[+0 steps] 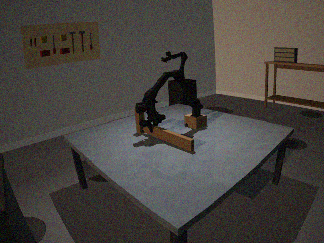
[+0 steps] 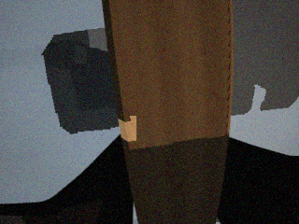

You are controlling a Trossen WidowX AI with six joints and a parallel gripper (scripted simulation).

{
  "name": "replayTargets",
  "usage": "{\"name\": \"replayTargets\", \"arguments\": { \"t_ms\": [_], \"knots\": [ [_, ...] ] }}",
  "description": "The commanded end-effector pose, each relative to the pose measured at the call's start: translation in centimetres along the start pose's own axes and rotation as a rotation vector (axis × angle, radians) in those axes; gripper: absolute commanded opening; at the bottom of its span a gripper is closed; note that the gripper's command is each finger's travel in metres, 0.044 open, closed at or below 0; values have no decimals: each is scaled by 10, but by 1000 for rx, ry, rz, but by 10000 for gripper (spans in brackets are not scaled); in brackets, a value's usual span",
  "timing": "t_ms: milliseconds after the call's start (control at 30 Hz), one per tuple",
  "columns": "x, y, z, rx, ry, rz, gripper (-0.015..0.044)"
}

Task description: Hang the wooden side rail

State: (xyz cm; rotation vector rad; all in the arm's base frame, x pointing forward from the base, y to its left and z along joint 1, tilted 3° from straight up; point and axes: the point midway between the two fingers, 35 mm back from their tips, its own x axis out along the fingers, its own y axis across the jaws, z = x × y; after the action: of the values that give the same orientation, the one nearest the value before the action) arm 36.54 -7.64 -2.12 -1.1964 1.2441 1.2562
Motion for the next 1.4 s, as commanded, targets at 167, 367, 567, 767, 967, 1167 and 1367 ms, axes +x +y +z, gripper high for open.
{"name": "replayTargets", "arguments": {
  "t_ms": [167, 367, 567, 767, 967, 1167, 1367],
  "knots": [
    [-11, -5, -1, -4, 4, -28, 0],
    [-12, -5, -1, -4, 4, -28, 0],
    [-12, -5, -1, -4, 4, -28, 0],
    [-13, -5, -1, -4, 4, -28, 0],
    [-13, -5, -1, -4, 4, -28, 0],
    [-14, -5, -1, -4, 4, -28, 0],
    [-14, -5, -1, -4, 4, -28, 0]
  ]
}}
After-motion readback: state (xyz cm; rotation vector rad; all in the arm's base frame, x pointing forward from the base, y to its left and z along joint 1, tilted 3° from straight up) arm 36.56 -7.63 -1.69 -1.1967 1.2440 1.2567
